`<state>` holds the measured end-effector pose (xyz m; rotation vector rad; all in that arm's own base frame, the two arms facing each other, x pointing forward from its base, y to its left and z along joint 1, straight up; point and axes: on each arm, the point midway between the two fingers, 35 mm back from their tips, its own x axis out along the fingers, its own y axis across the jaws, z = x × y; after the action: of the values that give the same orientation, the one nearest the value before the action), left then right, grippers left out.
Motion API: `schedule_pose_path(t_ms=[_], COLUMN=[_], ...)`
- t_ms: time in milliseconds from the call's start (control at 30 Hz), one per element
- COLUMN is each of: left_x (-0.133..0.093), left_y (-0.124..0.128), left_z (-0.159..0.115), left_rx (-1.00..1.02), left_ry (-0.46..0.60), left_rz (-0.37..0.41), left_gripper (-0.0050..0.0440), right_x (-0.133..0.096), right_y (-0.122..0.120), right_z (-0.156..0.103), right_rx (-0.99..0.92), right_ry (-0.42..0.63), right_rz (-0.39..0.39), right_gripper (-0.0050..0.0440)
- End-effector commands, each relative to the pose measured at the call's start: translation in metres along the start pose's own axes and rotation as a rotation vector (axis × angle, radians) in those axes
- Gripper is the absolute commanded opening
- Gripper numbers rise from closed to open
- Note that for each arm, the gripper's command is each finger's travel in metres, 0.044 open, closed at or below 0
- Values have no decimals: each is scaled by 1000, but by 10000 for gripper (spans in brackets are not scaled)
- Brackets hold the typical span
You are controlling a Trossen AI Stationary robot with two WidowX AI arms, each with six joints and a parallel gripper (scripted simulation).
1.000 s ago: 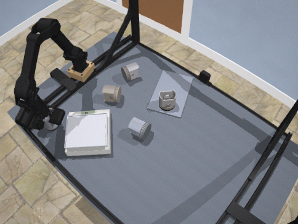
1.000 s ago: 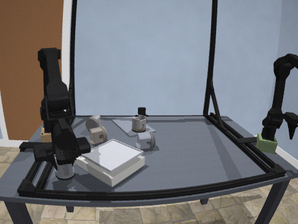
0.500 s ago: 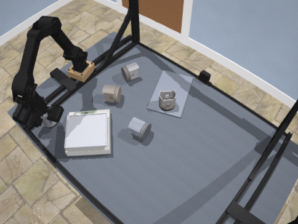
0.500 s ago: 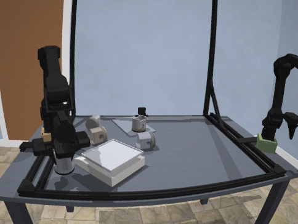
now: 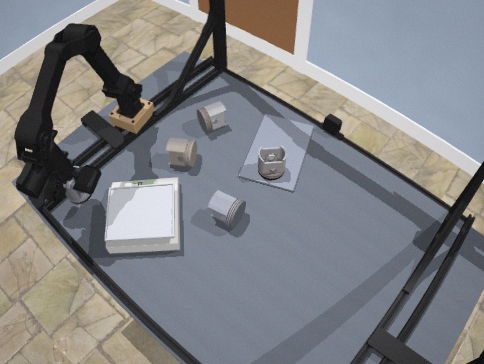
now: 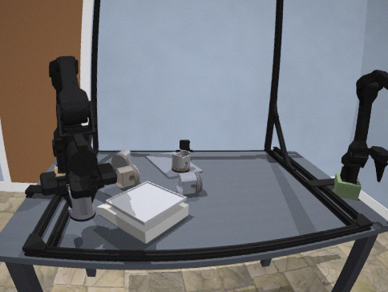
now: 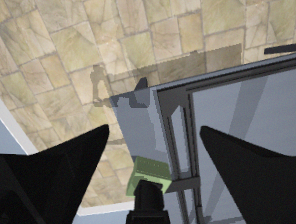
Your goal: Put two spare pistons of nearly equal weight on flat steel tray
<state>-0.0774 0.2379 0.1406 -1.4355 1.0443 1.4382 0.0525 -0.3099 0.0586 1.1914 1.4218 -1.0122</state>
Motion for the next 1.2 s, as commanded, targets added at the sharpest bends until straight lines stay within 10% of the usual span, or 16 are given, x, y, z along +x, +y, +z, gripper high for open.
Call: schedule_pose_path(t_ms=[0, 433, 1167], left_x=[0, 0, 0], left_y=[0, 0, 0], left_z=[0, 0, 0], left_rx=[0, 0, 0], left_ry=[1, 1, 1], left_rz=[-1, -1, -1], left_gripper=[440, 440, 440], right_x=[-14, -25, -53], right_y=[0, 0, 84], right_z=[1, 2, -43], right_rx=[-3, 2, -514], right_ry=[-24, -42, -172], right_rz=[-1, 1, -41], right_gripper=[158, 158, 158])
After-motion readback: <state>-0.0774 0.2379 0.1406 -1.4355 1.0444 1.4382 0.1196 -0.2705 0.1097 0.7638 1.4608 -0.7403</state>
